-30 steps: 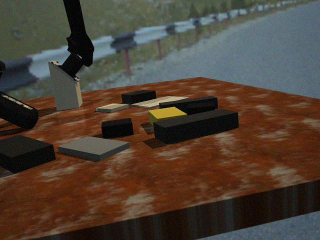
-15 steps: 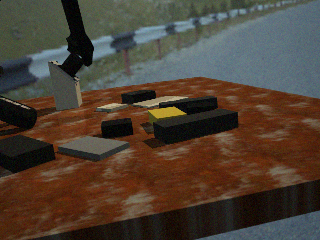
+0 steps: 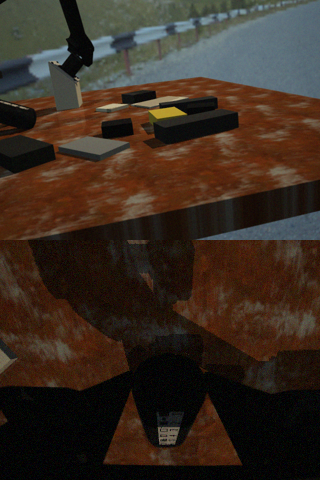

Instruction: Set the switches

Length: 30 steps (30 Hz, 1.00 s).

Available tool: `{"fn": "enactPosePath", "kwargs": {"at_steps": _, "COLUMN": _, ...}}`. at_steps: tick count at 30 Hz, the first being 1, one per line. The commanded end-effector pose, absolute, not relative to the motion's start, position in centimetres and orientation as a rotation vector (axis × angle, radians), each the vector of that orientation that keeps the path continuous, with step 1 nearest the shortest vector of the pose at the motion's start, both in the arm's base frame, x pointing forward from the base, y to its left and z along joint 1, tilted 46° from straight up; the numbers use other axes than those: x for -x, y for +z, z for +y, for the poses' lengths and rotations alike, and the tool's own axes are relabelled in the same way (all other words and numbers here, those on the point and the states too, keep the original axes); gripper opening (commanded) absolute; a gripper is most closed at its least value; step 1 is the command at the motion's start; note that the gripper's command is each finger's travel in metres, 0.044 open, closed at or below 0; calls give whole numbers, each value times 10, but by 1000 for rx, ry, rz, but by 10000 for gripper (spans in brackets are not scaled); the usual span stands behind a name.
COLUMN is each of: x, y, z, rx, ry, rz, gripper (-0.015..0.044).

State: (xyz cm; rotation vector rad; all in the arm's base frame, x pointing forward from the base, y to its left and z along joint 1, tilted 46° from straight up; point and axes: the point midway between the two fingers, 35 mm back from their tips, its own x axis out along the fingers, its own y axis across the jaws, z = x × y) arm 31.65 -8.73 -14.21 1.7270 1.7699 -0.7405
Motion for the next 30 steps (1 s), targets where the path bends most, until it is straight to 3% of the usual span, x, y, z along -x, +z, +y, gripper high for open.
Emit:
{"fn": "enactPosePath", "kwargs": {"at_steps": 1, "x": -316, "y": -147, "z": -77, "rx": -1727, "ry": -731, "rz": 1799, "gripper": 338}}
{"fn": "enactPosePath", "kwargs": {"at_steps": 30, "x": -315, "y": -168, "z": -68, "rx": -1727, "ry": -730, "rz": 1799, "gripper": 338}}
